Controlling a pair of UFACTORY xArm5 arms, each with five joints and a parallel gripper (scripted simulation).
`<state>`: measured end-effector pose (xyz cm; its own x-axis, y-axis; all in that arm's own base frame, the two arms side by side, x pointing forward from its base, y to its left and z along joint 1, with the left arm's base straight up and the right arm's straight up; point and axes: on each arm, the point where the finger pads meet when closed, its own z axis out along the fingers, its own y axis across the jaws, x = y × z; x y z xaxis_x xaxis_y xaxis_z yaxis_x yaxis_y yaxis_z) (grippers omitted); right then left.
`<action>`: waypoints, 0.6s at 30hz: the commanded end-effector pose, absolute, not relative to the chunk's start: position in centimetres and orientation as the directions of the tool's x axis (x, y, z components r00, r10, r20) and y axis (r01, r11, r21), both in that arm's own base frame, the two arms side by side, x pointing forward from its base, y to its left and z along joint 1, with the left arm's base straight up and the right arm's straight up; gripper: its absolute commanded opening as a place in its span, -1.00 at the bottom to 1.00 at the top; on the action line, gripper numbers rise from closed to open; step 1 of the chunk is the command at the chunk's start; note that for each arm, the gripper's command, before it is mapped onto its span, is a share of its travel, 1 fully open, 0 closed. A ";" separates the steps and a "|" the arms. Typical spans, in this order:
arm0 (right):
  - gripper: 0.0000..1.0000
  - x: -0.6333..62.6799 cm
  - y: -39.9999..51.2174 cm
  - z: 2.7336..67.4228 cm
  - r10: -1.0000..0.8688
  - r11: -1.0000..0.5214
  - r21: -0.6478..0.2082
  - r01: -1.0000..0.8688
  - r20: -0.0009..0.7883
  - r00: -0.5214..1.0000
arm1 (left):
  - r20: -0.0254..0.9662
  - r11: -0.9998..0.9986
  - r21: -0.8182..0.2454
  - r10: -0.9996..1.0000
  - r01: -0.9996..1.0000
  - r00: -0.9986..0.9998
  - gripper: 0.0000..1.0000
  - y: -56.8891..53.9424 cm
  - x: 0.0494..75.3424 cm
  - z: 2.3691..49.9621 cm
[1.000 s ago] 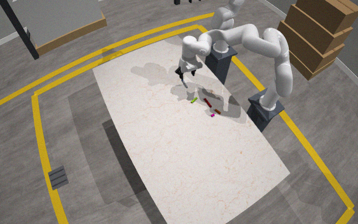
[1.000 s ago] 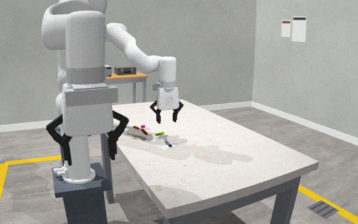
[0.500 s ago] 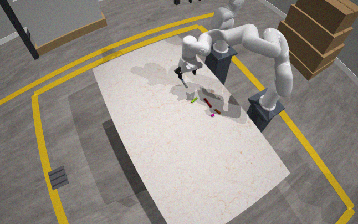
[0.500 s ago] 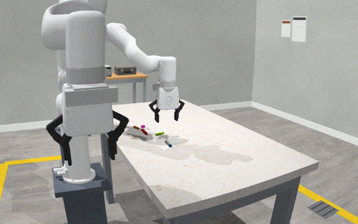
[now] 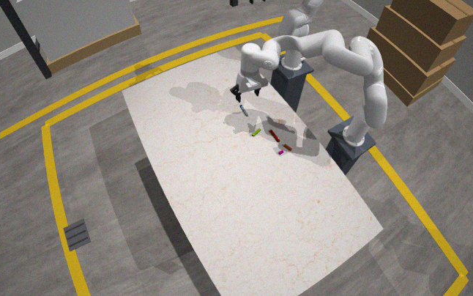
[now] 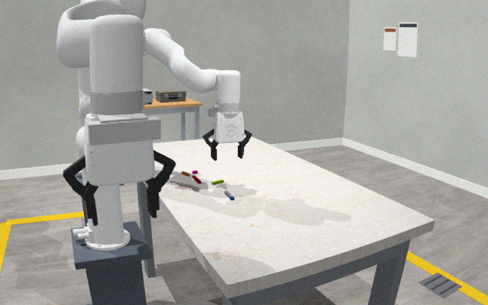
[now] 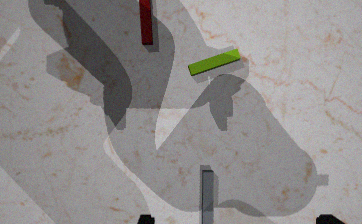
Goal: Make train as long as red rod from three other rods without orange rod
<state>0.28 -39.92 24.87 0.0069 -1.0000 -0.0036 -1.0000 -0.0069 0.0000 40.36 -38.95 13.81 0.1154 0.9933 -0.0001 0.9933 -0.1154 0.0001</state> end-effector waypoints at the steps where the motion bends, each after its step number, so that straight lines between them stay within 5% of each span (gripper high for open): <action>1: 1.00 0.3 -40.0 25.0 -1.000 -0.007 0.000 -1.000 0.000 0.007 | -0.003 -0.115 0.004 0.993 0.993 0.115 1.00 -39.0 40.4 16.6; 18: 1.00 0.3 -40.0 25.0 -1.000 -0.007 0.000 -1.000 0.000 0.007 | -0.003 -0.115 0.004 0.993 0.993 0.115 1.00 -39.0 40.4 20.2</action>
<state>0.28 -39.92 24.87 0.0069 -1.0000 -0.0036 -1.0000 -0.0069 0.0000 40.37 -38.96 19.72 0.1154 0.9933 -0.0008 0.9933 -0.1153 0.0010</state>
